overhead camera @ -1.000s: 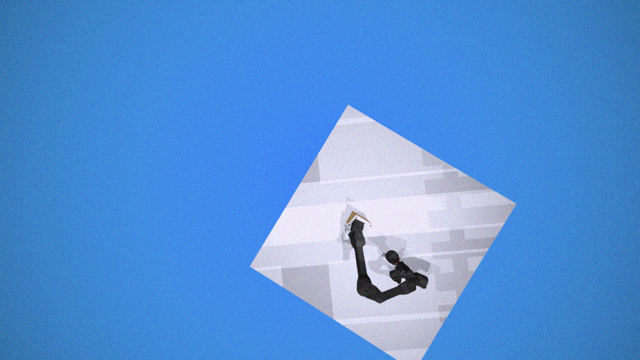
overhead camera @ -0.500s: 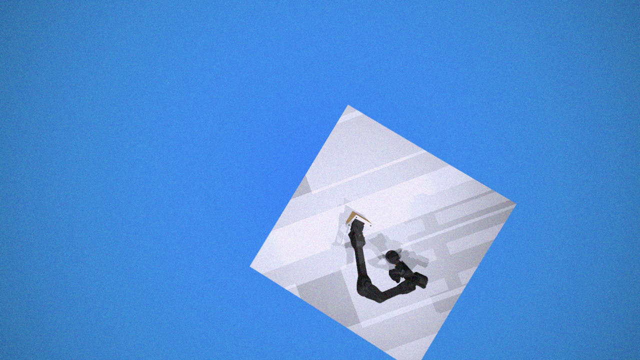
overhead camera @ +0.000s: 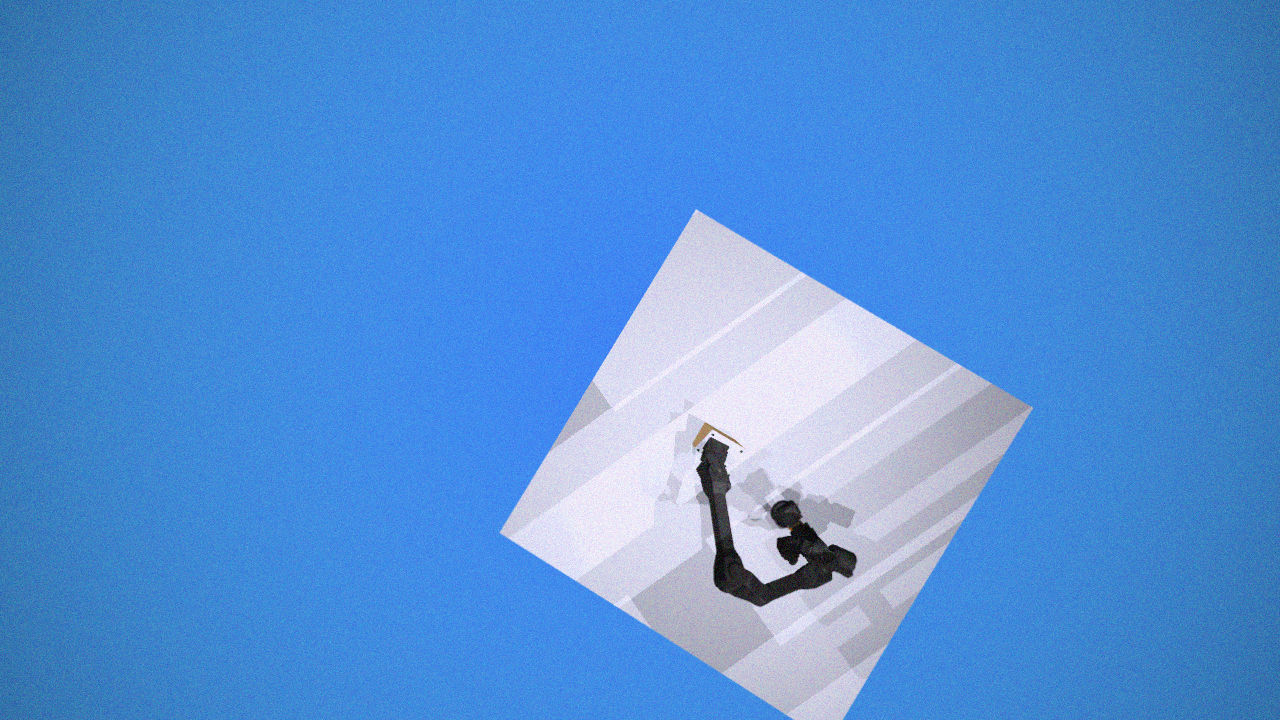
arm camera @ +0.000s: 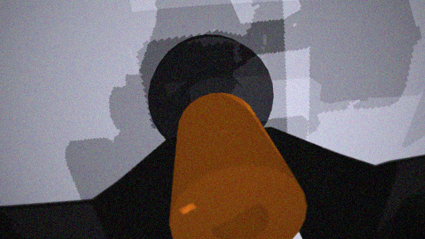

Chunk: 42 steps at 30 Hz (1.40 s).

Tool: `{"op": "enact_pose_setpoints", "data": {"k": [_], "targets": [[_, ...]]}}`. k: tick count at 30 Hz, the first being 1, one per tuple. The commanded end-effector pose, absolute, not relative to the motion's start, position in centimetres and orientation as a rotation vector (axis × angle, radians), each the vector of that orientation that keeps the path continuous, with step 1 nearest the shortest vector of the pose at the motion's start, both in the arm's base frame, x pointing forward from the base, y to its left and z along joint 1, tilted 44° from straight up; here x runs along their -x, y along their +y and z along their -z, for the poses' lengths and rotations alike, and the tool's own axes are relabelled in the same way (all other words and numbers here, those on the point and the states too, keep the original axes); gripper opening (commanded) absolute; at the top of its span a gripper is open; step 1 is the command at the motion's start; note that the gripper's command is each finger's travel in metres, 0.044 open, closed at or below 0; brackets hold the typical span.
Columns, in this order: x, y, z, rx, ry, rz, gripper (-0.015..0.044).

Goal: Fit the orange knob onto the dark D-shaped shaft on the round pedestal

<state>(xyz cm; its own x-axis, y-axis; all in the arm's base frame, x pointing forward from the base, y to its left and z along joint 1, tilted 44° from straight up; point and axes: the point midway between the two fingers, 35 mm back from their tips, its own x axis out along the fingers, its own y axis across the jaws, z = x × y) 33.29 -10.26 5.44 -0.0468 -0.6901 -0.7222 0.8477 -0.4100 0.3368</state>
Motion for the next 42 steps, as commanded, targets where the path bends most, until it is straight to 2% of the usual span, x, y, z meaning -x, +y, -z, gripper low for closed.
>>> {"op": "enact_pose_setpoints", "data": {"k": [1, 27, 34, 42], "targets": [[-33.44, -10.31, -5.47, -1.095, 0.147, 1.728, 0.0], [-33.31, -10.25, -5.55, -1.095, 0.147, 1.728, 0.0], [-33.38, -10.28, -5.46, -1.239, -0.026, 1.77, 0.0], [-33.28, -10.51, -5.19, -1.246, -0.036, 1.772, 0.0]]}}
